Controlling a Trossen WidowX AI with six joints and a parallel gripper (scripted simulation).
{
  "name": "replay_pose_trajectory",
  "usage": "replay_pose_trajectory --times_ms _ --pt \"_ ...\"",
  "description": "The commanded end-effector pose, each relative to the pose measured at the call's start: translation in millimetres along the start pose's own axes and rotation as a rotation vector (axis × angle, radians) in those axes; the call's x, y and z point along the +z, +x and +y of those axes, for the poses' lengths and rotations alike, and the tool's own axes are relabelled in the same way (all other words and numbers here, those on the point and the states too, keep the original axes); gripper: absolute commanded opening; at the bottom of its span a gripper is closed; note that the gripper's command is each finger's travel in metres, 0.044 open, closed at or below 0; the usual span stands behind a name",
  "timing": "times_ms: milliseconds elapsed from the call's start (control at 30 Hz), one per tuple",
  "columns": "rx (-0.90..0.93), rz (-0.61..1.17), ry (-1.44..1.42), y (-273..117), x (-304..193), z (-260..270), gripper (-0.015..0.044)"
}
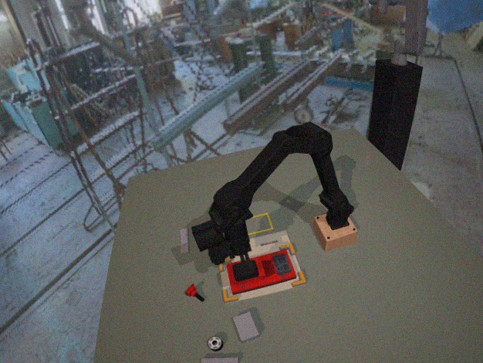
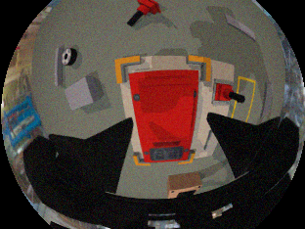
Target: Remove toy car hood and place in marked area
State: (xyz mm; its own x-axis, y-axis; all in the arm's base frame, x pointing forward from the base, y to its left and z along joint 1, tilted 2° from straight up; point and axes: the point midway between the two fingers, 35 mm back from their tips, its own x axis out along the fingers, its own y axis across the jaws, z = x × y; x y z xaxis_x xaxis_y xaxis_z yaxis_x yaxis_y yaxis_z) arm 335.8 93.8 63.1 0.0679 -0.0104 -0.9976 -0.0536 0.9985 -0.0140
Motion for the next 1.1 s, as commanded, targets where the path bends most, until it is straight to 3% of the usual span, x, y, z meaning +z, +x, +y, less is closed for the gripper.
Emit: replay_pose_trajectory --times_ms 0,1067 --pt "0.002 0.008 0.004 5 -3 1 0.0440" --pt "0.003 0.009 0.004 23 -5 2 0.0440"
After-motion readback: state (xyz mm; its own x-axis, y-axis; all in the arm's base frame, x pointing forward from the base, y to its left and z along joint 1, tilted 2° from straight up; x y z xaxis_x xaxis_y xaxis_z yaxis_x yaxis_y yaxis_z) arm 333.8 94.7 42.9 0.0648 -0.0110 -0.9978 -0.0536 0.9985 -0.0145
